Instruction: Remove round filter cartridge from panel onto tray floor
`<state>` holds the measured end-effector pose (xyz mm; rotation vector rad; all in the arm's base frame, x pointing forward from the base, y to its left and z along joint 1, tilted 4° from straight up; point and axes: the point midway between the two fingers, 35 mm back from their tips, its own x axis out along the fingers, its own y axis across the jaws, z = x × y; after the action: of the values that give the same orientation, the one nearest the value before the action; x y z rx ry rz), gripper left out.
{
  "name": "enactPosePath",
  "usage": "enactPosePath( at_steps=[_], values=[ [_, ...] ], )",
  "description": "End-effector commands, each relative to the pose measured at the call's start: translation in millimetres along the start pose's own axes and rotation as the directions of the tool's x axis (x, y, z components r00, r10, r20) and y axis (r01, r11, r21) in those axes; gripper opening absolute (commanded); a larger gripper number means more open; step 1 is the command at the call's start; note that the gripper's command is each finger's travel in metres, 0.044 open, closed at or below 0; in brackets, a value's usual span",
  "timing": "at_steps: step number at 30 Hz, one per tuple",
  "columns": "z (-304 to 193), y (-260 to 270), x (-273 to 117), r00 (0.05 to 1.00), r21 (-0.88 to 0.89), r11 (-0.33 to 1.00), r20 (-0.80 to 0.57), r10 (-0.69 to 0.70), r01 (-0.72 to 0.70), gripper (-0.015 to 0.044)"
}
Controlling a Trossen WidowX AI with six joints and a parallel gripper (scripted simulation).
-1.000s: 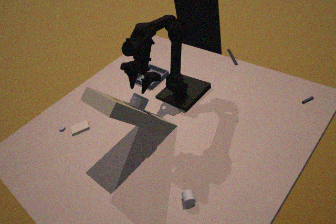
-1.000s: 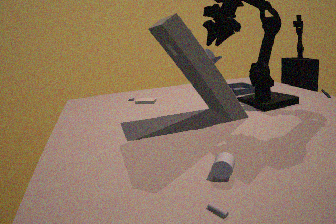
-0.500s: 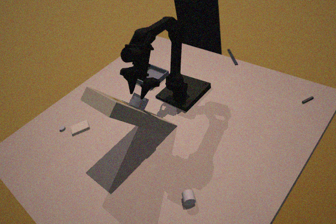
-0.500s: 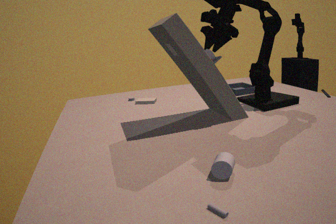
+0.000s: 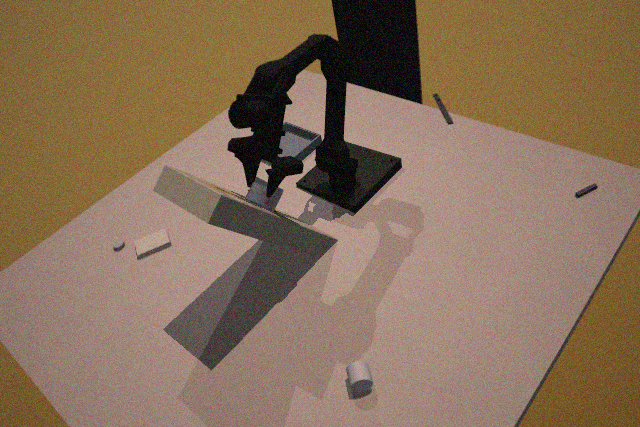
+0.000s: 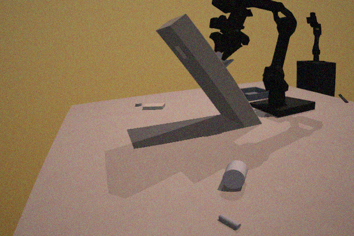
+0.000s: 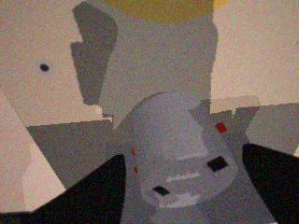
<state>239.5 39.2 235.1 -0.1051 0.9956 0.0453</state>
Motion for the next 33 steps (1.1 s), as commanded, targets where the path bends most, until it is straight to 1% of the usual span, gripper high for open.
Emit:
enactPosePath(
  at_steps=[1, 11, 18, 19, 26, 33],
  values=[
    [0.1, 0.0, -0.4, 1.0, 0.0, 1.0, 0.0, 0.0, 0.0, 0.0265],
    [0.1, 0.0, -0.4, 1.0, 0.0, 1.0, 0.0, 0.0, 0.0, 0.0199],
    [7.1, 0.2, -3.6, 1.0, 0.0, 1.0, 0.001, 0.001, -0.001, 0.0015],
    [10.0, 0.2, -5.0, 1.0, 0.0, 1.0, 0.001, 0.001, -0.001, 0.0],
    [22.8, 0.6, -12.9, 1.0, 0.0, 1.0, 0.001, 0.002, -0.002, 0.0],
    [27.2, 1.6, -39.8, 1.0, 0.0, 1.0, 0.0, 0.002, -0.002, 0.0]
  ],
)
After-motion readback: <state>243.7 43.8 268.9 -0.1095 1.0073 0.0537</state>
